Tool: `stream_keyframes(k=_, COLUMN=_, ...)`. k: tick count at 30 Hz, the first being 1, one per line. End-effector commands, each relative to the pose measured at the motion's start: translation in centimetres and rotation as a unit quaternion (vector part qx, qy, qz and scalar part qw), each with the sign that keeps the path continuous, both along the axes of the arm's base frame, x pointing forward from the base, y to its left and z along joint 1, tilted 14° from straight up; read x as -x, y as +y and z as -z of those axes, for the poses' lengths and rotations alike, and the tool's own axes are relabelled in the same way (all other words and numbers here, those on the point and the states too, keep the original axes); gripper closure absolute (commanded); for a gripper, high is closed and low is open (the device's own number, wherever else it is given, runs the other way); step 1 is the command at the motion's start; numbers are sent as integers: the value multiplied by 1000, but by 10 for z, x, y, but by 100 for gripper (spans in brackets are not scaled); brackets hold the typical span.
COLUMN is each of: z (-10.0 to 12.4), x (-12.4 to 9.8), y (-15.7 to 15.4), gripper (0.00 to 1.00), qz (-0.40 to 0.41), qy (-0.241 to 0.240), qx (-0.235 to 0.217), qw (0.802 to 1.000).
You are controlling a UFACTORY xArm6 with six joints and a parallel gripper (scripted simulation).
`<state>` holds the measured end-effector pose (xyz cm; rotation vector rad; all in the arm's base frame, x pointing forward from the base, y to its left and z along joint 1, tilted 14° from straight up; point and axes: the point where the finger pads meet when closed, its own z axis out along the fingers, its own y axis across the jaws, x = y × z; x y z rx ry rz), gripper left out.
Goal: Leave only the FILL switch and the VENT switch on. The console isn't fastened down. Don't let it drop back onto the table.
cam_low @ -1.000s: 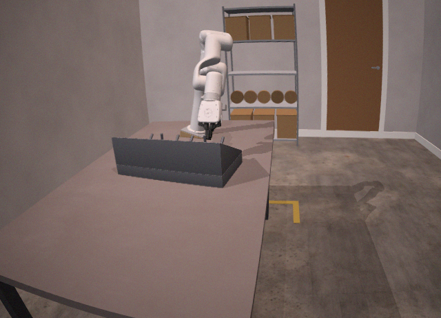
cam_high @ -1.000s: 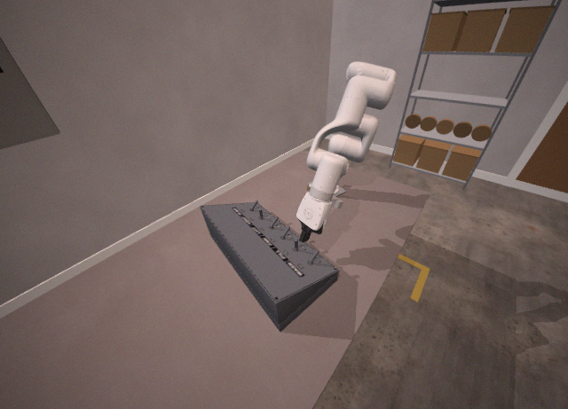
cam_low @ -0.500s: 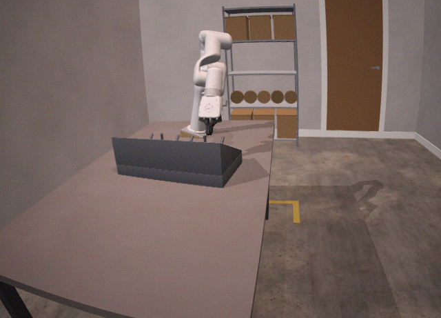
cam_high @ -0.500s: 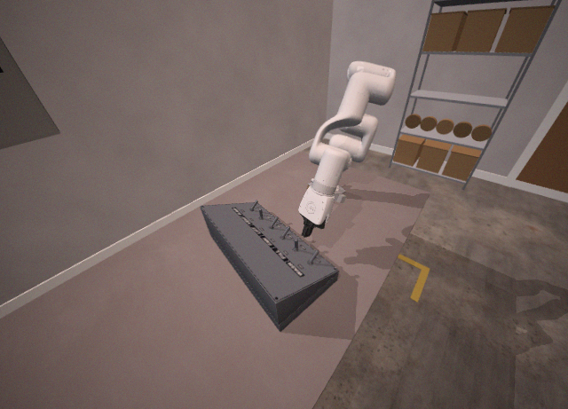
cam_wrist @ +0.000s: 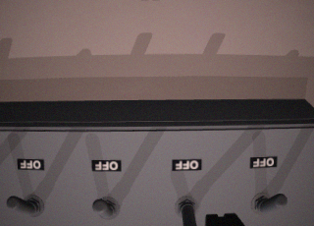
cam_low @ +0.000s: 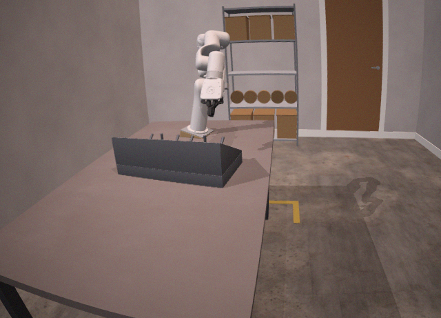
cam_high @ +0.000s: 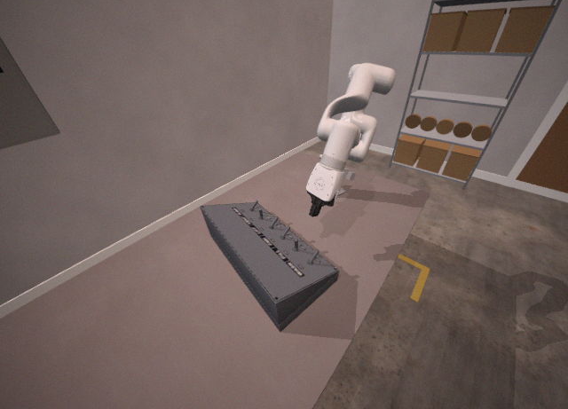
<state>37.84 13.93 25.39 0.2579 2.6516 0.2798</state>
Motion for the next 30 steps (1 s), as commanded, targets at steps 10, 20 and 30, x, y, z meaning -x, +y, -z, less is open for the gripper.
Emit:
stream_keyframes(k=10, z=-12, x=7, y=-3, gripper=0, qz=0, qy=1, qx=0, qw=1000)
stream_keyframes(k=20, z=-12, x=7, y=-3, gripper=0, qz=0, qy=1, qx=0, qw=1000)
stream_keyframes(k=30, z=-12, x=7, y=-3, gripper=0, qz=0, qy=1, qx=0, qw=1000)
